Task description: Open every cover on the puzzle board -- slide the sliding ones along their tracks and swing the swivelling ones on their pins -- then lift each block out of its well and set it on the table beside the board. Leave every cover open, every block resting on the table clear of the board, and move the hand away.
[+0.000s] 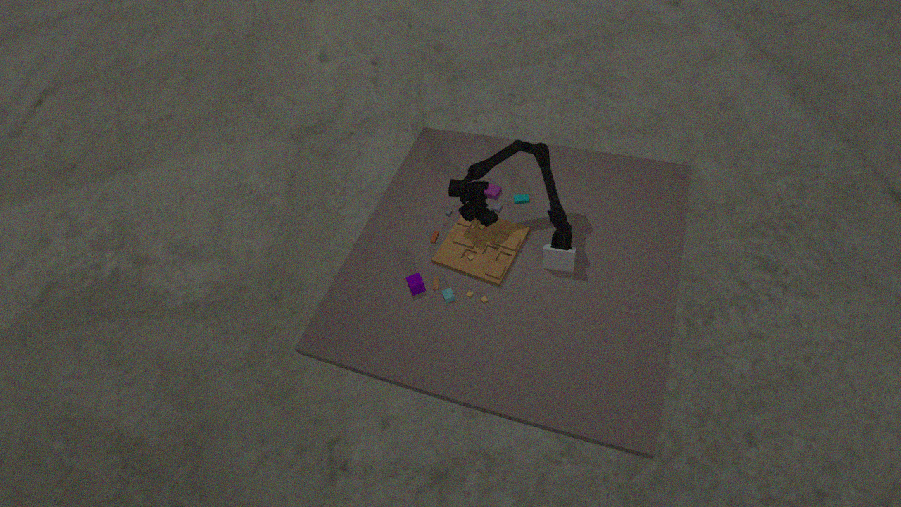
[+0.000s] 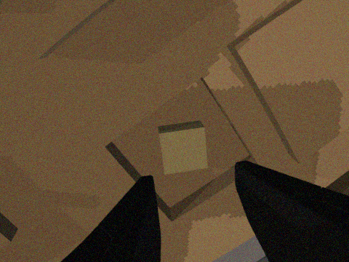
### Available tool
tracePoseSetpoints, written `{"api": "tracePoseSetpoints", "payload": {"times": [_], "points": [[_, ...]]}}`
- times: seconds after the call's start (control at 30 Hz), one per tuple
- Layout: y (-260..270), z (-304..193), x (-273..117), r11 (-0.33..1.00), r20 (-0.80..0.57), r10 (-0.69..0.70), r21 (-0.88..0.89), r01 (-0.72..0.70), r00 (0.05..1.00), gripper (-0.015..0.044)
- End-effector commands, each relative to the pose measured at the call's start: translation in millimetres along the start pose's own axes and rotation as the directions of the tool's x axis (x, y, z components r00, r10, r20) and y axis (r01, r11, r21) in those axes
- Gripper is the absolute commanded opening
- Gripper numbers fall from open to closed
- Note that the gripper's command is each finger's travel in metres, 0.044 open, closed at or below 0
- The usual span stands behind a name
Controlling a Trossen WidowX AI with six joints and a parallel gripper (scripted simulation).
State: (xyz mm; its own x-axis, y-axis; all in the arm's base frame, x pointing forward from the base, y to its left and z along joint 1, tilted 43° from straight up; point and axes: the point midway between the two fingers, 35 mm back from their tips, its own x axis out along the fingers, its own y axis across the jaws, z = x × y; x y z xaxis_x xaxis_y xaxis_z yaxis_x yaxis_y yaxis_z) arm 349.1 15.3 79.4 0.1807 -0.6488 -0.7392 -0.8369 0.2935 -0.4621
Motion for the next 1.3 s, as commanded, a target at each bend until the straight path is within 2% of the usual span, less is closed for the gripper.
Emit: {"api": "tracePoseSetpoints", "payload": {"times": [0.0, 1.27], "points": [[-0.3, -0.8, 2.1, 1.0, -0.005, -0.001, -0.005, 0.001, 1.0, 0.0144], [-0.4, -1.8, 26.3, 1.0, -0.006, -0.002, -0.005, 0.002, 1.0, 0.0144]]}}
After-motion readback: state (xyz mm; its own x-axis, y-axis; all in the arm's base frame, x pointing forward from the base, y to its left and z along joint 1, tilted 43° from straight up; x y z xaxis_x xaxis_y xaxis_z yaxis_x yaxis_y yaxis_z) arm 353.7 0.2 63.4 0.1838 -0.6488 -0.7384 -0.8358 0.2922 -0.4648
